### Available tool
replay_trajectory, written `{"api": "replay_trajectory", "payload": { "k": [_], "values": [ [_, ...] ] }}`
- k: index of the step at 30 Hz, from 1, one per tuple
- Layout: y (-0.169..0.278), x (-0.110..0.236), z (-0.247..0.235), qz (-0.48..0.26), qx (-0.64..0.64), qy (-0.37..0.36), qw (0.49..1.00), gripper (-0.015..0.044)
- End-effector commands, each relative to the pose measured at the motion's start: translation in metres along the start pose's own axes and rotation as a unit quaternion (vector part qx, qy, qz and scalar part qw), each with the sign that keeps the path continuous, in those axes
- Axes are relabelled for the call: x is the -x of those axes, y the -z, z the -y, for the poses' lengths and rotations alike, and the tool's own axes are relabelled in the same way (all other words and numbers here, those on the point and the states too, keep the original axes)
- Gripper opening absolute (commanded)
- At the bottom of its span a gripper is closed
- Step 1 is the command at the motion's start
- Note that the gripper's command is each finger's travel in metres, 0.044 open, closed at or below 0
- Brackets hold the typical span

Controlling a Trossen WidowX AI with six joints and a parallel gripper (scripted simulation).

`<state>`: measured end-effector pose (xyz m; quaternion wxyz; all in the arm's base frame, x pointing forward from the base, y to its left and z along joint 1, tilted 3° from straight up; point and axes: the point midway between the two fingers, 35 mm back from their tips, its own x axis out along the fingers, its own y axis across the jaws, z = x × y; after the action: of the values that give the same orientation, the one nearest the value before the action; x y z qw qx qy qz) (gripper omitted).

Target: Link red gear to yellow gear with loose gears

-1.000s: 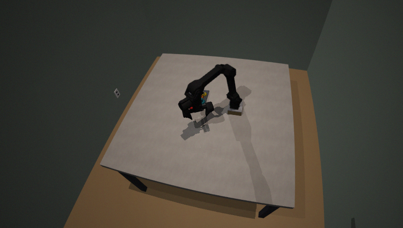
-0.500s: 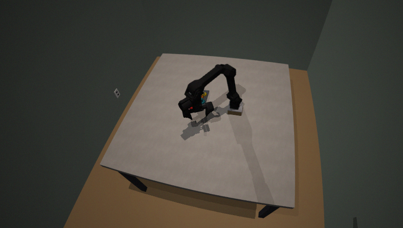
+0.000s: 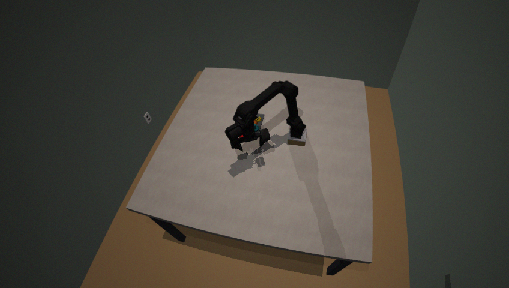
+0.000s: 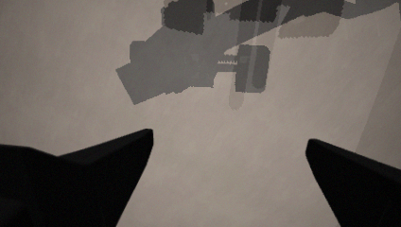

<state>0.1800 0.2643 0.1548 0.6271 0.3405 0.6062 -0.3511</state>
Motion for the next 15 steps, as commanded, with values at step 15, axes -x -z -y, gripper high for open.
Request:
{"api": "replay_trajectory", "payload": {
  "k": [15],
  "values": [
    [0.0004,0.0002,0.0003,-0.001,-0.002,0.001,1.0,0.044]
  ]
}}
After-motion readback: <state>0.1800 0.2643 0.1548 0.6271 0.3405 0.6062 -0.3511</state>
